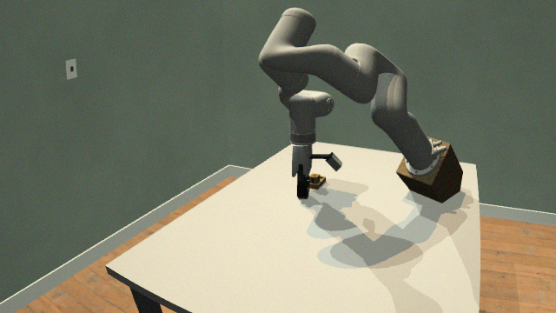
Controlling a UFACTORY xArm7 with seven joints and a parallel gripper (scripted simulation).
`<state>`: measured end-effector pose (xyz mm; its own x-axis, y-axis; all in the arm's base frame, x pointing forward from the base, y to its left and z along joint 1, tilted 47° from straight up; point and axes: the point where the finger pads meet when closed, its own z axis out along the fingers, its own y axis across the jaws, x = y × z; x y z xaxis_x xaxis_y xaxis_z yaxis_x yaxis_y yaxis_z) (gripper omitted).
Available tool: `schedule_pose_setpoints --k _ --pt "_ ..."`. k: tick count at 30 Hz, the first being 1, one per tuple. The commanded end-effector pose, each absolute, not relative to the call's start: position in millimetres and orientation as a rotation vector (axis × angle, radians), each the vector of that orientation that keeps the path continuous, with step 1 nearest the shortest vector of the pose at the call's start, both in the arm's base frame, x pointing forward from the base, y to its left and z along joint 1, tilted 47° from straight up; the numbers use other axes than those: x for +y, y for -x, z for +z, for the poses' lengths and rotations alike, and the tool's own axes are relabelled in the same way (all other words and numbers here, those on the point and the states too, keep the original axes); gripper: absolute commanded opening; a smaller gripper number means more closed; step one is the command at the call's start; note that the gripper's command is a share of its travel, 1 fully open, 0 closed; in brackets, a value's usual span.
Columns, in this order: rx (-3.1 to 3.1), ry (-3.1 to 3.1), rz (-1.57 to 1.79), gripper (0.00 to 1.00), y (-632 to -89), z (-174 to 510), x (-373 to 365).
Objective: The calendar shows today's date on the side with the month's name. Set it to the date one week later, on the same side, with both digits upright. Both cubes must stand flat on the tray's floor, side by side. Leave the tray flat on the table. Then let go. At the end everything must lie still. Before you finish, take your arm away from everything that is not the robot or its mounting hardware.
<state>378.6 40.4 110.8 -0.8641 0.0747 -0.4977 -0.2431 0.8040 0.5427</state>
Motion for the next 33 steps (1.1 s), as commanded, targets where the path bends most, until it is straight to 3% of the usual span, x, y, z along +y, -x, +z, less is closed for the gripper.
schedule_pose_setpoints --k 1,33 --pt "2.48 0.123 0.838 0.27 -379.0 111.3 39.2" --pt "2.48 0.123 0.838 0.27 -376.5 115.2 35.8"
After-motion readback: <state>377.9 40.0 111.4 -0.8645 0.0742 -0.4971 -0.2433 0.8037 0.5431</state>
